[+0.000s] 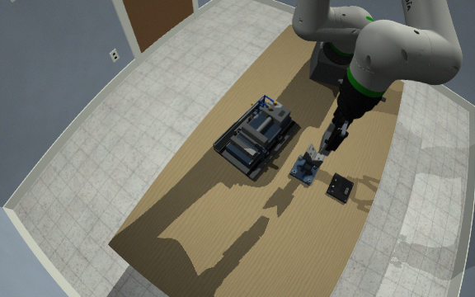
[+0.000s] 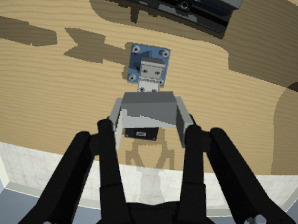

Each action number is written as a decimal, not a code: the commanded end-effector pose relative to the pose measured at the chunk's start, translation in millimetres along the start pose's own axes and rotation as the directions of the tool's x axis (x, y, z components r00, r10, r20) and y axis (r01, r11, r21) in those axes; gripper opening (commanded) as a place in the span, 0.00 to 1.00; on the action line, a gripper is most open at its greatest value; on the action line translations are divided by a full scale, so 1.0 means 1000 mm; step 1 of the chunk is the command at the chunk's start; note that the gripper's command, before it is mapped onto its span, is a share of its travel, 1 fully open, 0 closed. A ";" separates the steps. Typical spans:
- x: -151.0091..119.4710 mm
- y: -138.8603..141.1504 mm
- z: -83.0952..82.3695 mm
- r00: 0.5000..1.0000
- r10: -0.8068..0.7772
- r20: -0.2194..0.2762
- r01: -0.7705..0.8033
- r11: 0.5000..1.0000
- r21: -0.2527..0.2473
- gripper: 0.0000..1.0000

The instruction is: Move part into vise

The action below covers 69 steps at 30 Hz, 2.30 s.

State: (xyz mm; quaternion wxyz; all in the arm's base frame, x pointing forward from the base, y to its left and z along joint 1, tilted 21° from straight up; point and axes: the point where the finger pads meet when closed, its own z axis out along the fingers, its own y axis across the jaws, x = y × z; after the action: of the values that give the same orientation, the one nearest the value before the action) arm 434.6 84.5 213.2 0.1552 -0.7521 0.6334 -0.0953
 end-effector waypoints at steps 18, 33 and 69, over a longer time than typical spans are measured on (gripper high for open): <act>0.007 0.002 -0.001 0.987 0.160 -0.002 -0.160 0.987 0.003 0.00; 0.007 0.002 -0.001 0.984 0.177 -0.001 -0.177 0.984 0.003 0.00; 0.007 0.002 -0.001 0.984 0.177 -0.001 -0.177 0.984 0.003 0.00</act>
State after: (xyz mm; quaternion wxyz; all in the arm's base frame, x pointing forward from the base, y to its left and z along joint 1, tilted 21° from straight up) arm 434.0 76.8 212.5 0.1635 -0.6925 0.6977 -0.0826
